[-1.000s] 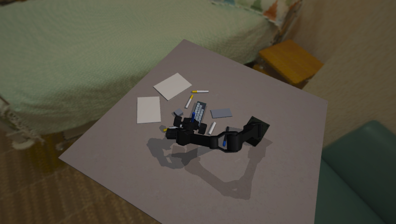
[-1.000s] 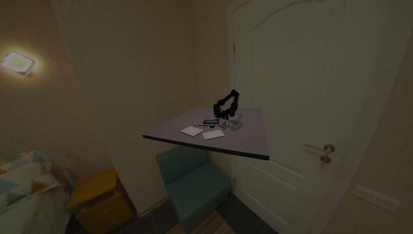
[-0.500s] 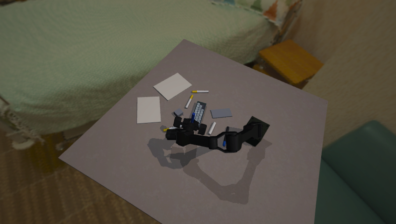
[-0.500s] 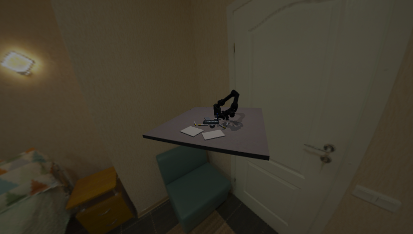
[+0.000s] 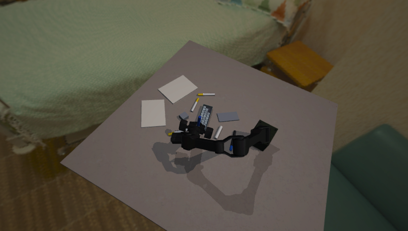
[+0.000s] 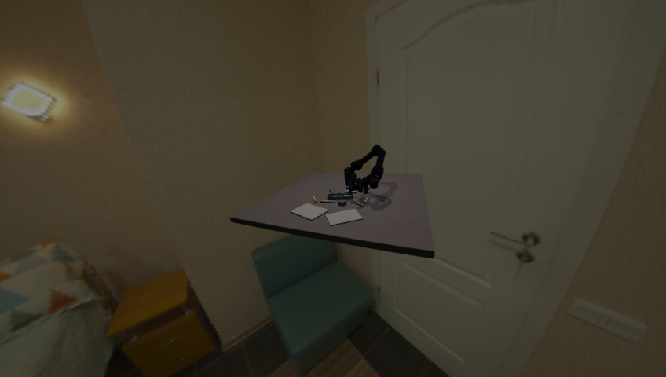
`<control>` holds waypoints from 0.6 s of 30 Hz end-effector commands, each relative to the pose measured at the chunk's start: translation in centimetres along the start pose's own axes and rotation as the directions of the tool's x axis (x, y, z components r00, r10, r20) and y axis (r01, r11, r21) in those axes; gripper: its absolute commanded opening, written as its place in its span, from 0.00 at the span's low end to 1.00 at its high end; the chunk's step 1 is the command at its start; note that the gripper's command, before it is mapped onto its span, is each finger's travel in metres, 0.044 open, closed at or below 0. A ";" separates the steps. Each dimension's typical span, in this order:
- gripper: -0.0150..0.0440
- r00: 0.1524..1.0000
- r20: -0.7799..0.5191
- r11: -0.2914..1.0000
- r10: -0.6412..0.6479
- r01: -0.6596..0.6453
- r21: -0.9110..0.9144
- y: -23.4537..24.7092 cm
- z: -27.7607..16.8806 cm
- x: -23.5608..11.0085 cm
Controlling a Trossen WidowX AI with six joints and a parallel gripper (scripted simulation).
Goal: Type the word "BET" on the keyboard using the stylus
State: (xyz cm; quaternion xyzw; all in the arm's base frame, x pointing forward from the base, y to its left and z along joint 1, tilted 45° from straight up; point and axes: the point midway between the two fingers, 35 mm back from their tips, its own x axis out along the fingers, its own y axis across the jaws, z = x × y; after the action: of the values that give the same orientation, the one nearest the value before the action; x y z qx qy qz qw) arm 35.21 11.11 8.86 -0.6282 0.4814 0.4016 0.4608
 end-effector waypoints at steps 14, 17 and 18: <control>0.39 1.000 -0.002 1.000 -0.006 0.006 0.004 -0.1 -3.1 -1.9; 0.39 1.000 -0.002 1.000 0.003 -0.003 0.003 0.0 -2.9 -1.5; 0.37 1.000 -0.002 1.000 0.003 -0.003 0.003 0.0 -2.9 -1.5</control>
State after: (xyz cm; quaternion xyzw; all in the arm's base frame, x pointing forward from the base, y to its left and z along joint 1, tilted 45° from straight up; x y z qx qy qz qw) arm 35.02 8.68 11.00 -0.6271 0.4837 0.4008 0.4606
